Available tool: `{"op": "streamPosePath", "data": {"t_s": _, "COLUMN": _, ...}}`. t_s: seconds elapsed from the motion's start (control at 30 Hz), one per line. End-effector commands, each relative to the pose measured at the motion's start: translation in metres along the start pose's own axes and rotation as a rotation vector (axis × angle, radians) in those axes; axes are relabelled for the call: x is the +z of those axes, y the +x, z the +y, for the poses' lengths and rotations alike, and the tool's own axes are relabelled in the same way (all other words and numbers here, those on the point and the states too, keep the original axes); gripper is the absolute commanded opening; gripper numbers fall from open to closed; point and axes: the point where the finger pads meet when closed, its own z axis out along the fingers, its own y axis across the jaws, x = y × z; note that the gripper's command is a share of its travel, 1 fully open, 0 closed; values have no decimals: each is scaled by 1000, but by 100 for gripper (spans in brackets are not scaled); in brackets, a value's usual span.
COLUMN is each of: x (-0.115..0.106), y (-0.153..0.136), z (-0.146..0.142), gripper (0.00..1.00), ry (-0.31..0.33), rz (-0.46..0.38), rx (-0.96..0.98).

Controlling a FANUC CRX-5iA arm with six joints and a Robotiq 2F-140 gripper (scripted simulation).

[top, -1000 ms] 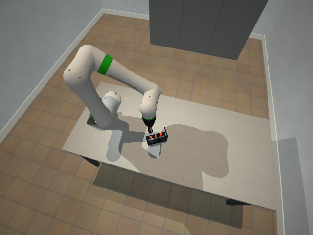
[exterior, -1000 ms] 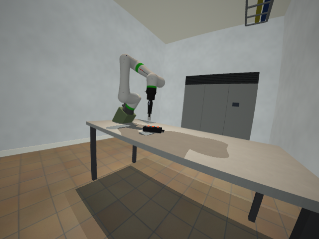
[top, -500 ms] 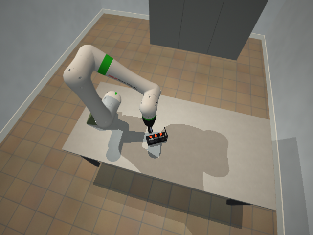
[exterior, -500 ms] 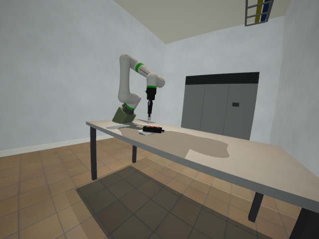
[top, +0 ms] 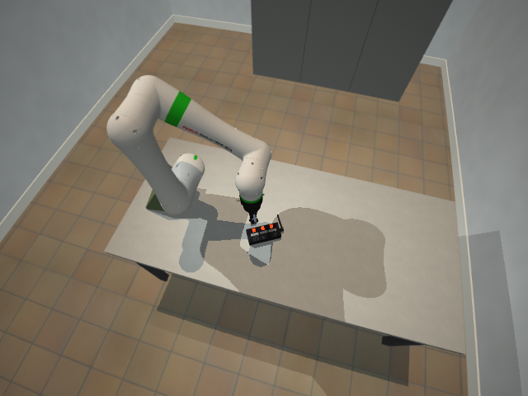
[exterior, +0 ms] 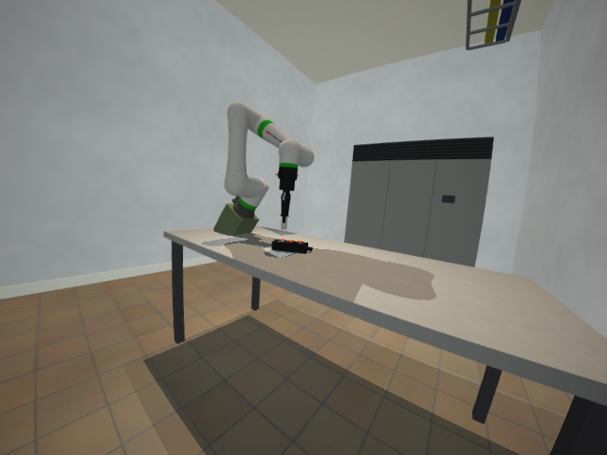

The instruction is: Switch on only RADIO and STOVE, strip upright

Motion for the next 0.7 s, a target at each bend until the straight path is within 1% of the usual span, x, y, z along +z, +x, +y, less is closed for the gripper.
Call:
{"op": "streamPosePath", "data": {"t_s": 0.0, "x": 1, "y": 0, "z": 0, "gripper": 0, "ry": 0, "rz": 0, "rx": 0}}
{"op": "streamPosePath", "data": {"t_s": 0.37, "x": 7, "y": 0, "z": 0, "gripper": 0, "ry": 0, "rz": 0, "rx": 0}}
{"op": "streamPosePath", "data": {"t_s": 0.67, "x": 19, "y": 0, "z": 1, "gripper": 0, "ry": 0, "rz": 0, "rx": 0}}
